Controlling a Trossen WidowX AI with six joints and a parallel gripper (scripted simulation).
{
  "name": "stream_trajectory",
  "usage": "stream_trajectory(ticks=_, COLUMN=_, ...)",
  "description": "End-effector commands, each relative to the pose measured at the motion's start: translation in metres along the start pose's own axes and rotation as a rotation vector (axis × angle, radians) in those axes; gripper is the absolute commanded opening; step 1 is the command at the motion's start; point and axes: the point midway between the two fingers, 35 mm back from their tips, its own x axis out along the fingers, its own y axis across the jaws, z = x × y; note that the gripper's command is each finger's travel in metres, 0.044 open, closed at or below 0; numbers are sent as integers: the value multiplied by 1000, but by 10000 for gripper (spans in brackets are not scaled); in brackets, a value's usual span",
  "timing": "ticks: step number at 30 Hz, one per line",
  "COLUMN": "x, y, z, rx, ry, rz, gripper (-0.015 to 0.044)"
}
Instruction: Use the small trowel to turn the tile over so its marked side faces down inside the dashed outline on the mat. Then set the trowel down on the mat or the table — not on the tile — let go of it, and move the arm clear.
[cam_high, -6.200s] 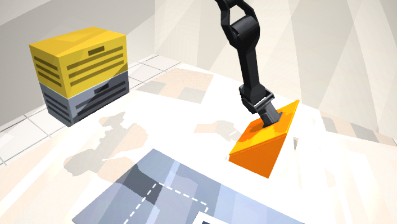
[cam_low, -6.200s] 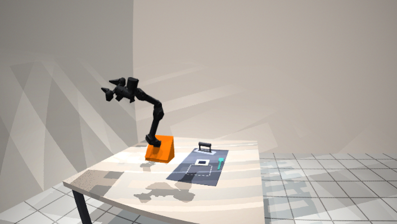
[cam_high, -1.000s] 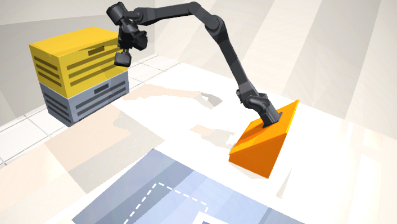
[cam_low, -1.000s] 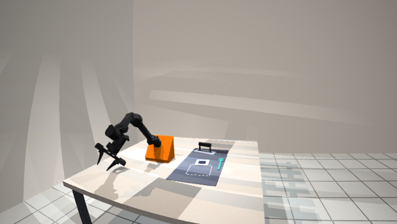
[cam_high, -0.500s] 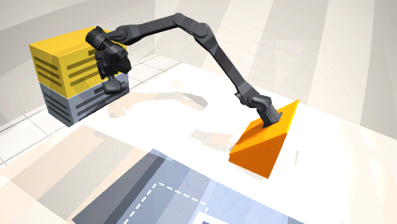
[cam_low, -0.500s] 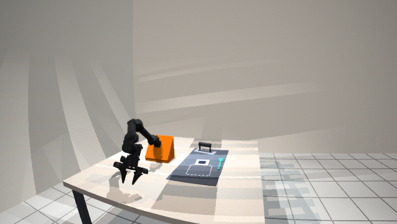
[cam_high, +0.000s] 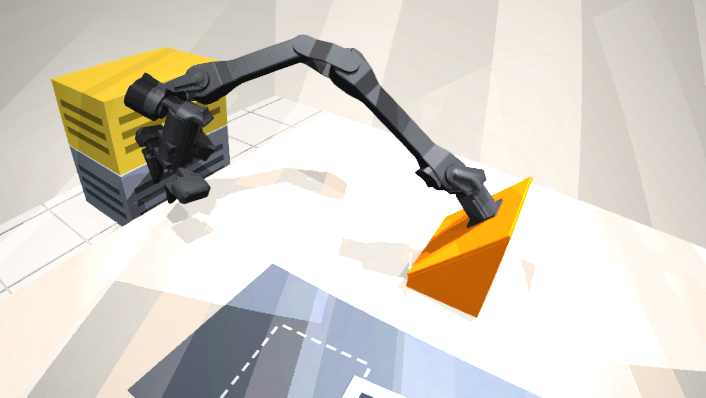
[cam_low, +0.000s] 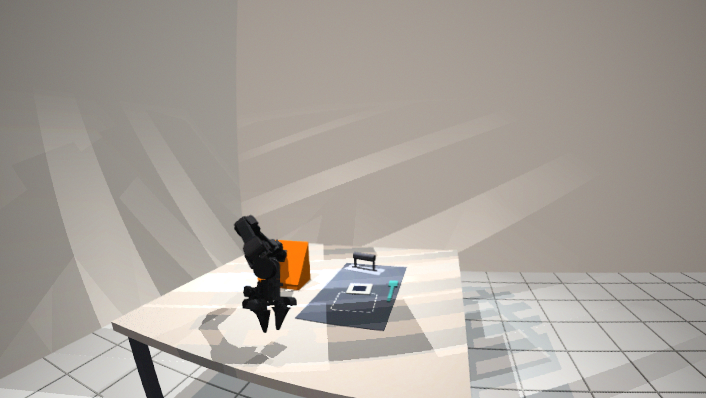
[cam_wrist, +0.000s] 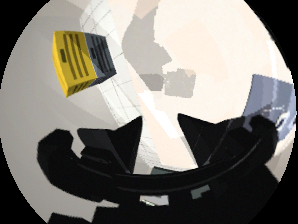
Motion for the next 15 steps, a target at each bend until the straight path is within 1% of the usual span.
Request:
stream_trajectory(ticks=1, x=4, y=-29, z=-24, rx=-90, ry=31, rz=-59, gripper=270)
stream_trajectory(ticks=8, x=1, y=-86, z=-67, rx=-267, ry=92, rz=-156, gripper=270)
stream_trajectory(ticks=15, x=-11, y=-145, z=-104, rx=-448, ry=156, rz=-239, gripper=270)
